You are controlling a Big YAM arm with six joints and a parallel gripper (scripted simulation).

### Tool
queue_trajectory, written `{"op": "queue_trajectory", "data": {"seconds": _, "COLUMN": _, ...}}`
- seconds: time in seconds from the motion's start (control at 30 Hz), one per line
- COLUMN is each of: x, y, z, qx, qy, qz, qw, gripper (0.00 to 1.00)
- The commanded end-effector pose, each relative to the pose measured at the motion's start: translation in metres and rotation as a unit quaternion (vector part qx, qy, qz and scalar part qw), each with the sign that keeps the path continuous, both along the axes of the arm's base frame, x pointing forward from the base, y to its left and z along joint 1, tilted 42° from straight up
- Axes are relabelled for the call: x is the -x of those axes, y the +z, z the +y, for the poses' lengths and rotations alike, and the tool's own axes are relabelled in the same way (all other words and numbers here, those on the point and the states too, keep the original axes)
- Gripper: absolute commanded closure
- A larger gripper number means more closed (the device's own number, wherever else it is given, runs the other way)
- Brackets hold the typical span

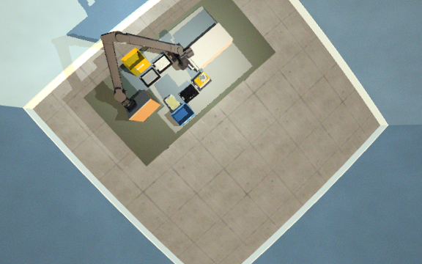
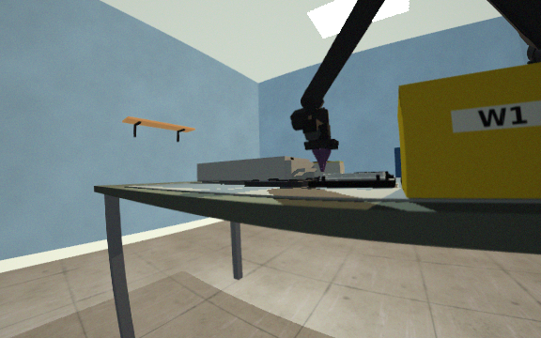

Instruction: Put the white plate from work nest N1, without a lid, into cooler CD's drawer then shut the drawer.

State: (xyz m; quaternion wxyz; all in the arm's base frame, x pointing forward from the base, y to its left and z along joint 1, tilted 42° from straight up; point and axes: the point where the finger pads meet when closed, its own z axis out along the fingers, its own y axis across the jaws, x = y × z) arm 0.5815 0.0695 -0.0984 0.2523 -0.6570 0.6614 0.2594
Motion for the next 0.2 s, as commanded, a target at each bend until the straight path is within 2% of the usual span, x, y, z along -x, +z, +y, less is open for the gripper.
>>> {"op": "queue_trajectory", "data": {"seconds": 0.0, "x": -0.0057, "y": 0.0159, "z": -0.0176, "qx": 0.002, "qy": -0.011, "qz": -0.024, "qw": 1.000, "gripper": 1.00}}
{"op": "queue_trajectory", "data": {"seconds": 0.17, "x": -0.0029, "y": 0.0158, "z": -0.0166, "qx": 0.002, "qy": -0.010, "qz": -0.024, "qw": 1.000, "gripper": 1.00}}
